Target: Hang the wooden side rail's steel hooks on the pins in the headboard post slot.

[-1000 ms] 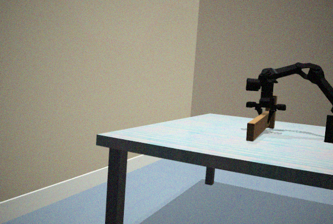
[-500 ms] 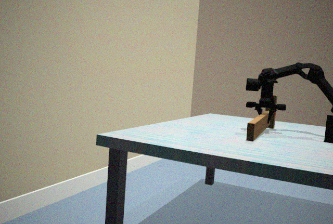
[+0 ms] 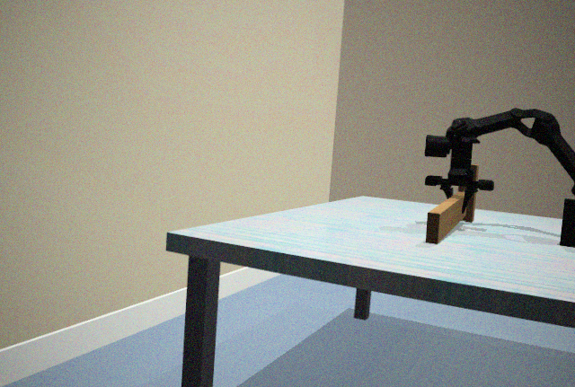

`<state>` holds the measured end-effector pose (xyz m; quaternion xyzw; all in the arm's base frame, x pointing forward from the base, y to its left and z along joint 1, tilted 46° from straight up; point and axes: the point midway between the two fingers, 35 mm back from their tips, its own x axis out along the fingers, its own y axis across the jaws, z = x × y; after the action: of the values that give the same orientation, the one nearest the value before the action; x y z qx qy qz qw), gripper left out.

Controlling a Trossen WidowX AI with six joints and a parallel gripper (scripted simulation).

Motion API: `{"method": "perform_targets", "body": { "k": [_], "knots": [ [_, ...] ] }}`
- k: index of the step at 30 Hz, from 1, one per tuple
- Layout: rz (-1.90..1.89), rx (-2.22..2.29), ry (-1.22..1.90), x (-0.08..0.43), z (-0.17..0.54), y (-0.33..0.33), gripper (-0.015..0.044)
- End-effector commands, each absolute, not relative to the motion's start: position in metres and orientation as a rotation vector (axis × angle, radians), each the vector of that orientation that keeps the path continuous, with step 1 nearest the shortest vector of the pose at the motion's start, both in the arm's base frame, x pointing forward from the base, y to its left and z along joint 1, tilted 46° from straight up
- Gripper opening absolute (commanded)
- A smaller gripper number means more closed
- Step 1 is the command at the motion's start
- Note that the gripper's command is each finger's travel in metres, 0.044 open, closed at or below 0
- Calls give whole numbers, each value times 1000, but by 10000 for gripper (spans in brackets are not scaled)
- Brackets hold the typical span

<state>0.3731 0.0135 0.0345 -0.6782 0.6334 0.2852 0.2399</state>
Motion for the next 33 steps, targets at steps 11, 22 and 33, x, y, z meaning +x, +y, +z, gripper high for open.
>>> {"method": "perform_targets", "body": {
  "k": [11, 22, 33],
  "knots": [
    [775, -1861, 1717, 374, 39, 15, 0],
    [775, -1861, 1717, 374, 39, 13, 0],
    [775, -1861, 1717, 374, 41, 13, 0]
  ]
}}
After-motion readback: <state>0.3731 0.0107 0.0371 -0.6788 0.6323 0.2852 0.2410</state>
